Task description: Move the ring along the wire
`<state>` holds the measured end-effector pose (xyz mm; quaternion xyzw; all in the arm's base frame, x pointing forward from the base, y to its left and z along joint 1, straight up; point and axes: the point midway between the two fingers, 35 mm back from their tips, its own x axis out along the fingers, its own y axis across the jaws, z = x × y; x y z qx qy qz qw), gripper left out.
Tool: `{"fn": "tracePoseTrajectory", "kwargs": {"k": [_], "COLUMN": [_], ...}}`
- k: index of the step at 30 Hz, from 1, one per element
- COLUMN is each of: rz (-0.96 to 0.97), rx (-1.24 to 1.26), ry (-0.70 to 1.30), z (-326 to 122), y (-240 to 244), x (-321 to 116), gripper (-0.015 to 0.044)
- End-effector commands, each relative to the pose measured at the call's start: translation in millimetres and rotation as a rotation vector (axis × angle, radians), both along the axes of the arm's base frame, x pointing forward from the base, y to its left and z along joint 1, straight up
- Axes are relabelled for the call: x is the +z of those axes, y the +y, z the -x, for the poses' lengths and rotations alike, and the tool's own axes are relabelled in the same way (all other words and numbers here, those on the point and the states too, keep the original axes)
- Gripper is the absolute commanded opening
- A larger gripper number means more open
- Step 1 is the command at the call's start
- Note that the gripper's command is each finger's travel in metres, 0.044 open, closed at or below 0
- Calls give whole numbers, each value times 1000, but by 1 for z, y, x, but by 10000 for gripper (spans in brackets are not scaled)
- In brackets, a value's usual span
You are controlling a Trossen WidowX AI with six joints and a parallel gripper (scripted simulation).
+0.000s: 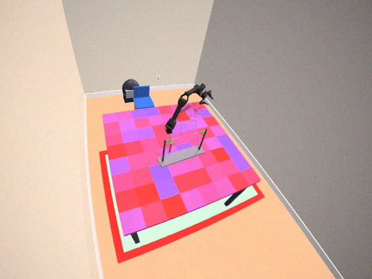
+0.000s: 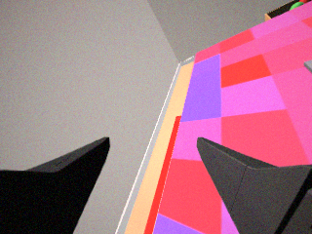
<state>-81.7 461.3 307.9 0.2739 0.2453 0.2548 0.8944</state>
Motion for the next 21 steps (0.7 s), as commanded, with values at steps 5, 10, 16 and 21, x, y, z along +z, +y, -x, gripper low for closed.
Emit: {"fn": "tracePoseTrajectory", "kwargs": {"k": [5, 10, 16, 21], "rz": [-24, 24, 87, 129], "rx": [-14, 12, 33, 35], "ry": [27, 20, 11, 18], "z": [-5, 3, -4, -34], "y": [2, 7, 10, 14], "x": [-5, -30, -44, -42], "gripper": [269, 160, 160, 160]}}
